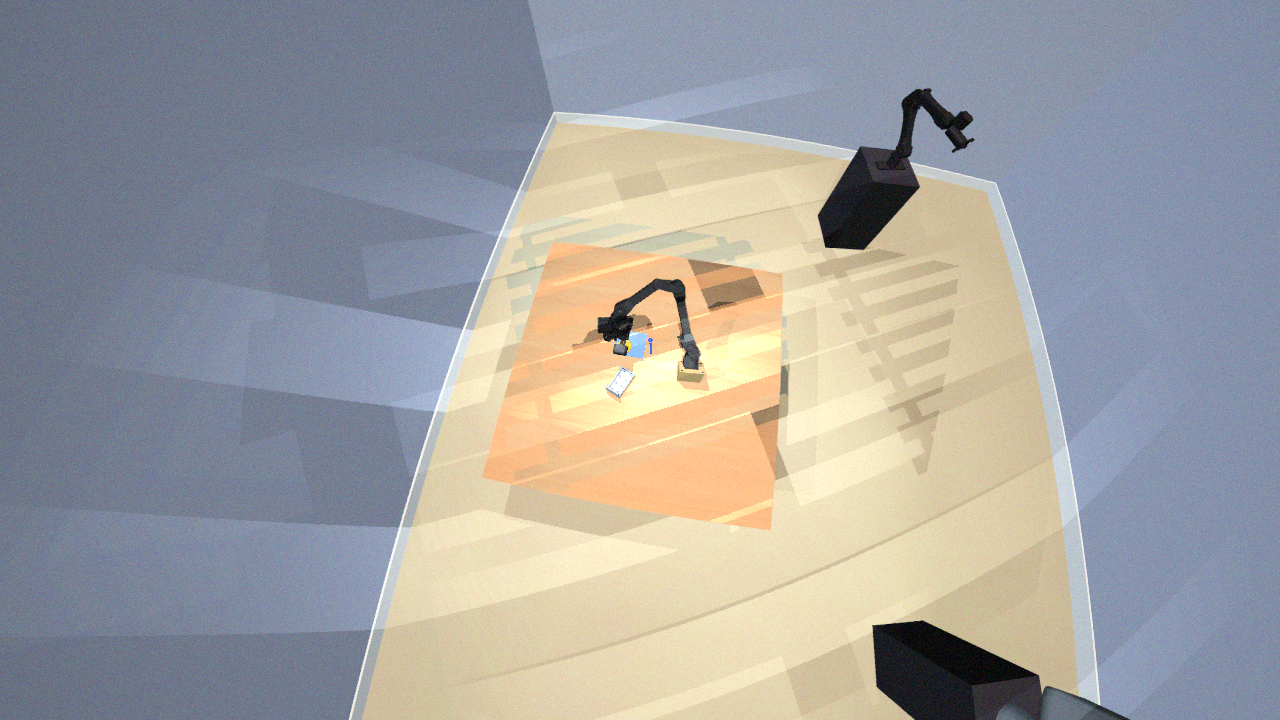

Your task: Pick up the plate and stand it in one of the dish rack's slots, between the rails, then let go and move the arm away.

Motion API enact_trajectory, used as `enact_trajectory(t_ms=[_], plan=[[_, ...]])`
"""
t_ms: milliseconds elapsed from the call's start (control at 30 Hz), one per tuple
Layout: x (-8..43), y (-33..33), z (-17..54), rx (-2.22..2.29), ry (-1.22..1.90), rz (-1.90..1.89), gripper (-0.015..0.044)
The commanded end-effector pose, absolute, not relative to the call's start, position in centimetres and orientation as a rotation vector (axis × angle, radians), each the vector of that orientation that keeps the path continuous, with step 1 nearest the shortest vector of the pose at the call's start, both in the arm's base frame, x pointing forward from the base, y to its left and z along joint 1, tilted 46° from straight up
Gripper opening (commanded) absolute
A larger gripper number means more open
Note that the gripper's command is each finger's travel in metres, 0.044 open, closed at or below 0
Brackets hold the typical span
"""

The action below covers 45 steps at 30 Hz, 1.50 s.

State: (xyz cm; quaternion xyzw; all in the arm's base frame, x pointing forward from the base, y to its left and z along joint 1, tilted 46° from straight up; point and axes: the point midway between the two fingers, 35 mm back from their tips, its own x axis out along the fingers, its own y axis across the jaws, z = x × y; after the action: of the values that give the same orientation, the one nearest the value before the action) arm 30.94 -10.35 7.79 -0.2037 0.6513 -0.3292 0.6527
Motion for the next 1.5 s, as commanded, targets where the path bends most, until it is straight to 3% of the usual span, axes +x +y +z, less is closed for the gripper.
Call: enact_trajectory(t_ms=[0,1467], plan=[[31.1,-10.4,7.7,-0.470,1.466,-0.773,0.0400],[30.7,-14.6,3.6,-0.472,1.465,-0.775,0.0390]])
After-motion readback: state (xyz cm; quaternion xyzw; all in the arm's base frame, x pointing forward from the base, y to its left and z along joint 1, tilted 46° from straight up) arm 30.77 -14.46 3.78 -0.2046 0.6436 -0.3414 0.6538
